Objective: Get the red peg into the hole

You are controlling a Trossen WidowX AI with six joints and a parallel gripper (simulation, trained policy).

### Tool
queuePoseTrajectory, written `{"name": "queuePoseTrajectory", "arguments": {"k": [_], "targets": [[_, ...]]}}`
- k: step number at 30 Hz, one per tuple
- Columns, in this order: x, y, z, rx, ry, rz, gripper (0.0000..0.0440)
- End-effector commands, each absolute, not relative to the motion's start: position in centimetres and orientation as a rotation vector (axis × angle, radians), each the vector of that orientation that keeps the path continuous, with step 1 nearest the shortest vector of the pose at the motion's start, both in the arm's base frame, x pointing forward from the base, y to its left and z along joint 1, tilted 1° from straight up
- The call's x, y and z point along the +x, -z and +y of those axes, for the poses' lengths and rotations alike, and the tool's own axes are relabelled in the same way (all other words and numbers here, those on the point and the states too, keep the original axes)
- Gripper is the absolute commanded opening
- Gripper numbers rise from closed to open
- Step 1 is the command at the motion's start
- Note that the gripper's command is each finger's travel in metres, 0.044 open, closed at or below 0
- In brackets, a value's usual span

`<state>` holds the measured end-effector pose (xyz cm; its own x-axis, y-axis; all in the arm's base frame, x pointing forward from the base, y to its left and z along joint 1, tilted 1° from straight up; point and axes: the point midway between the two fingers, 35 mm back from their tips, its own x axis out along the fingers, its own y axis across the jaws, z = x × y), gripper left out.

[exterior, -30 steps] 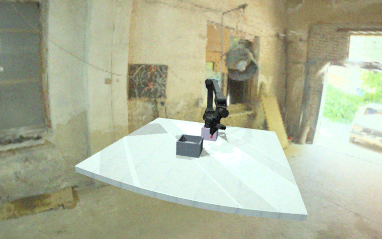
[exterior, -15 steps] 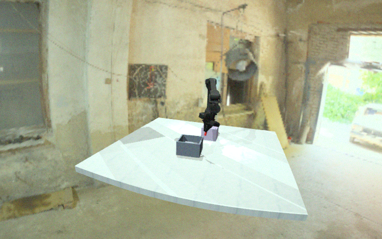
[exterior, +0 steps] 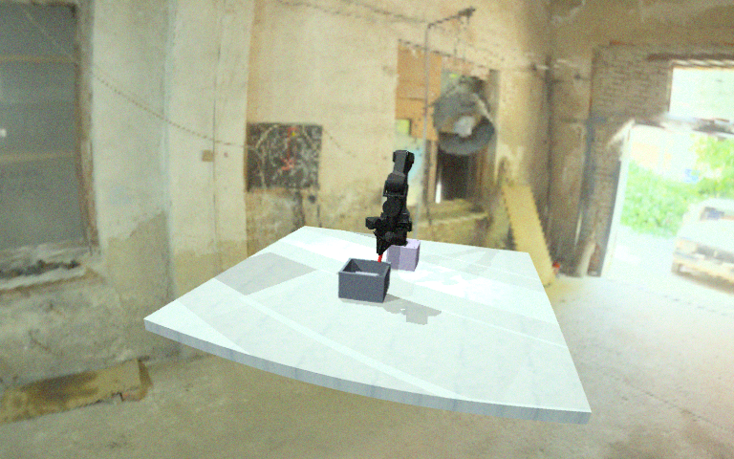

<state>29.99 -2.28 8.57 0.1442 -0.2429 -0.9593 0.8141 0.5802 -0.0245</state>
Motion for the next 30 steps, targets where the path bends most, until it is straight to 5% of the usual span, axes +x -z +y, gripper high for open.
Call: {"name": "queuePoseTrajectory", "arguments": {"k": [1, 17, 30], "targets": [[30.7, -8.2, -3.2, 0.61, 0.834, 1.193, 0.0001], [32.3, -4.8, -6.6, 0.686, 0.873, 1.227, 0.0008], [33.7, -2.2, -8.2, 0.649, 0.869, 1.275, 0.0248]]}}
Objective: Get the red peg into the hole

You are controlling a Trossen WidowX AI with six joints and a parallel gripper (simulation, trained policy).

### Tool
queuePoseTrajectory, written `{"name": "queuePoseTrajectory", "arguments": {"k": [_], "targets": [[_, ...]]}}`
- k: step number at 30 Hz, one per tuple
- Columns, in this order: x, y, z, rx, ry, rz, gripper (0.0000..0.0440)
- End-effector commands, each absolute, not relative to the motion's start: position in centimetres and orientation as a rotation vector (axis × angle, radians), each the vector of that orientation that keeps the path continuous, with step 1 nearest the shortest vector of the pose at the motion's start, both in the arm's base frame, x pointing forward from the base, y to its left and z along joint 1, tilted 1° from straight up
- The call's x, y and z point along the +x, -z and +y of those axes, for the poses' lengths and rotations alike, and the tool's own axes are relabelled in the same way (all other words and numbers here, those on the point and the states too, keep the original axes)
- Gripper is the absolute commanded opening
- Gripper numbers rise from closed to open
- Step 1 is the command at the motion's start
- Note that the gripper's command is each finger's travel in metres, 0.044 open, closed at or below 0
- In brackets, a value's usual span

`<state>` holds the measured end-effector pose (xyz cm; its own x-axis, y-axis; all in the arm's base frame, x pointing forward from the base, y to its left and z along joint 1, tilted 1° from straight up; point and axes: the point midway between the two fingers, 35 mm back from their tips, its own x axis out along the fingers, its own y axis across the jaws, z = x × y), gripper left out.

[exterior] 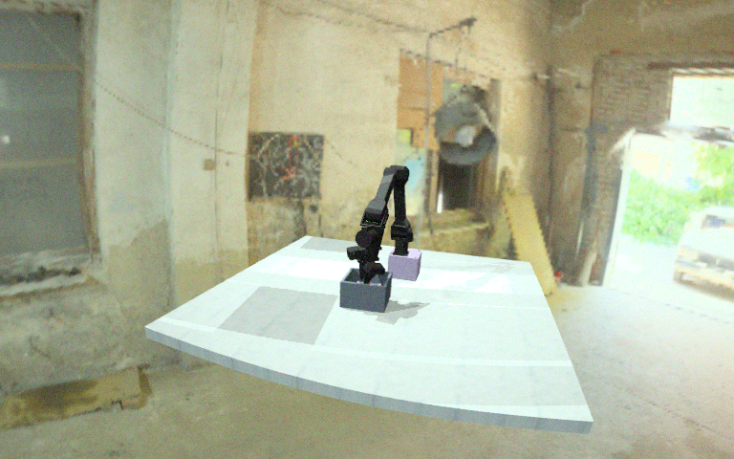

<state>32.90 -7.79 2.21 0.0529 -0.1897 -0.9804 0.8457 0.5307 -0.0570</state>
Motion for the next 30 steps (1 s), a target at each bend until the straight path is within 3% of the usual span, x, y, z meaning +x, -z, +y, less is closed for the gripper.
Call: {"name": "queuePoseTrajectory", "arguments": {"k": [1, 11, 30], "targets": [[33.9, -2.2, -8.4, 0.646, 0.867, 1.273, 0.0267], [36.6, -2.8, -10.6, 0.623, 0.859, 1.216, 0.044], [39.2, -4.6, -14.1, 0.622, 0.879, 1.077, 0.044]]}}
